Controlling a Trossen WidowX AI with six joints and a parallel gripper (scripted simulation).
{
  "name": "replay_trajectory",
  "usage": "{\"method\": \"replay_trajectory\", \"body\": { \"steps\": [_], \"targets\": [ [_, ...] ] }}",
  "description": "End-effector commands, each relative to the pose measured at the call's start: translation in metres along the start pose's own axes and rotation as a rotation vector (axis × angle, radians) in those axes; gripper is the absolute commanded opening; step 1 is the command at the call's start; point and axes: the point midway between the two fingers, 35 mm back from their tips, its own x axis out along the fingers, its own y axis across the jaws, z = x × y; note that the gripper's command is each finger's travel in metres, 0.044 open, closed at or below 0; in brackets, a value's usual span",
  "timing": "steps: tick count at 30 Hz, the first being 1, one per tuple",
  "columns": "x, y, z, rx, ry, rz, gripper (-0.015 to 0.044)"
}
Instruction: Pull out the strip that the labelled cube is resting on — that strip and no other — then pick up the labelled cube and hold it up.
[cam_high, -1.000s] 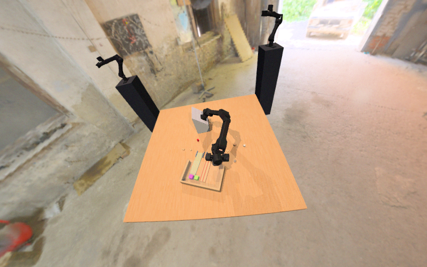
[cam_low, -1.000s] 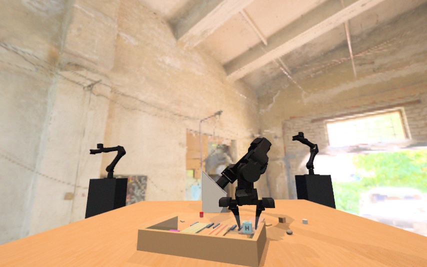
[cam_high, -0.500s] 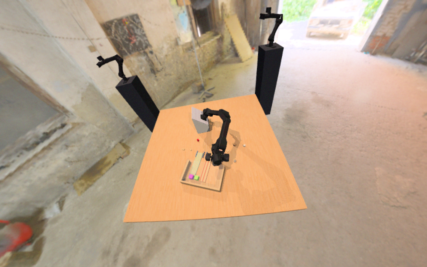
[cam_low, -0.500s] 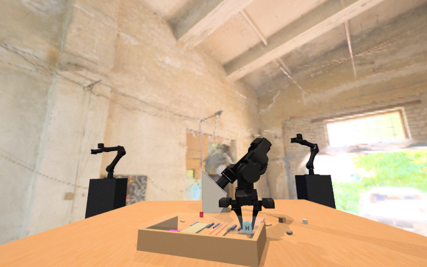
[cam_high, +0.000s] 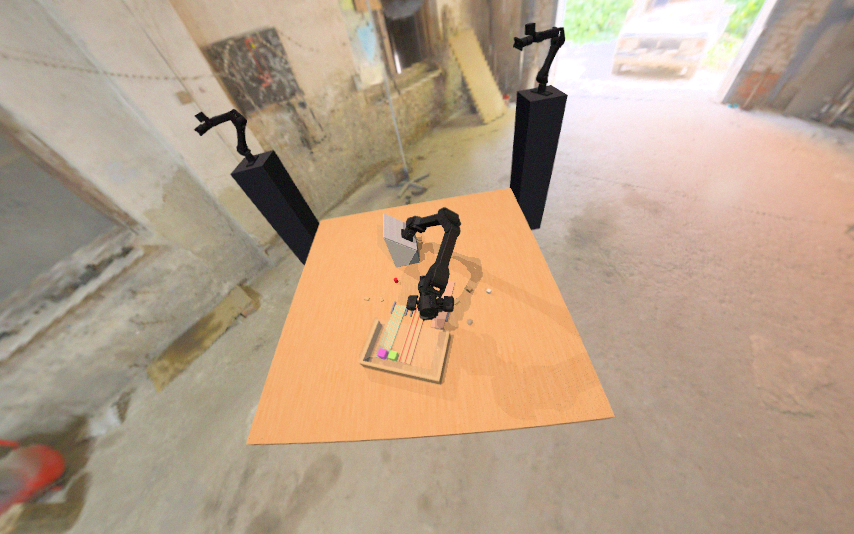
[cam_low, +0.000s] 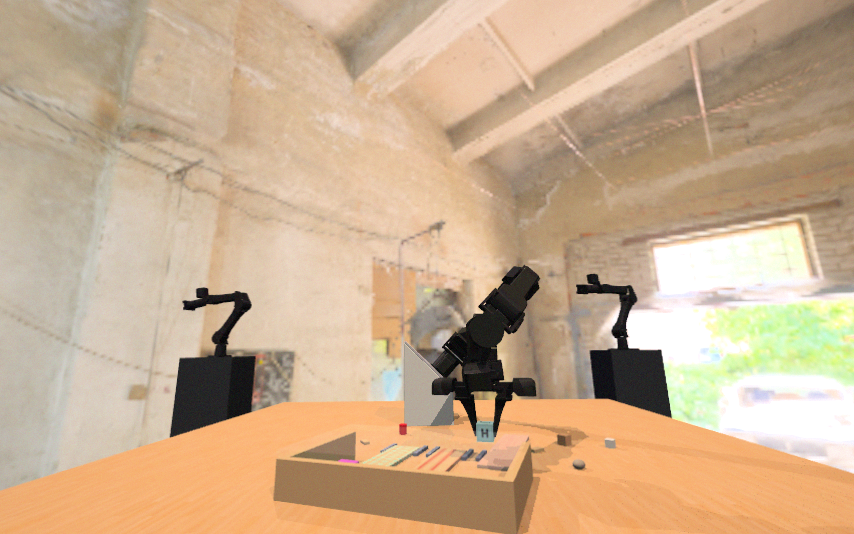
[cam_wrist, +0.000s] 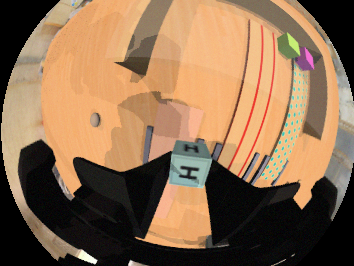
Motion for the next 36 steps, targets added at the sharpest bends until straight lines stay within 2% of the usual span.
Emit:
{"method": "replay_trajectory", "body": {
  "steps": [1, 36],
  "targets": [
    [-0.009, -0.004, -0.012, -0.003, -0.001, 0.003, 0.0],
    [-0.013, -0.049, -0.112, 0.002, 0.004, 0.002, 0.0]
  ]
}}
